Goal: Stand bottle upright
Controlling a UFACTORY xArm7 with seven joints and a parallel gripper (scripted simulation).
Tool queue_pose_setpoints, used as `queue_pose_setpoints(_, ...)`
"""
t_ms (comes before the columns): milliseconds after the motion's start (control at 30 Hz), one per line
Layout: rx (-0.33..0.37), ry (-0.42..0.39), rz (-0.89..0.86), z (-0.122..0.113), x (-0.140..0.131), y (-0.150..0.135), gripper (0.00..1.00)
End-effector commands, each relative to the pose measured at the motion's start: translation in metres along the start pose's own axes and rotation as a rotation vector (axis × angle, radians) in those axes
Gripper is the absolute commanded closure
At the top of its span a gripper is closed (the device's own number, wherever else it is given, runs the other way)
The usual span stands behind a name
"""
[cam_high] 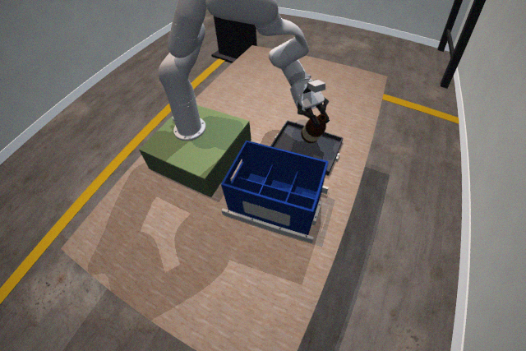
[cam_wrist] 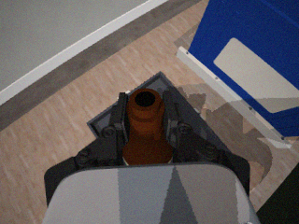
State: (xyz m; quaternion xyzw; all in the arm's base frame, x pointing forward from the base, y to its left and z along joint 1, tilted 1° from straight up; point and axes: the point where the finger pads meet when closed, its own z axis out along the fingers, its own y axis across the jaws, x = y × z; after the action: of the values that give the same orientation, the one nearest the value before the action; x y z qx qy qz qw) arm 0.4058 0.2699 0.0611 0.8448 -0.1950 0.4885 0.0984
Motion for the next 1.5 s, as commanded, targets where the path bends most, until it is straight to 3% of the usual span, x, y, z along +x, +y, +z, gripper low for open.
queue_pose_setpoints(0,0.002,0.002,0.003,0.001,-0.001,-0.001,1.0)
queue_pose_setpoints(1467,0.002,0.002,0.003,0.009,-0.015,-0.001,1.0)
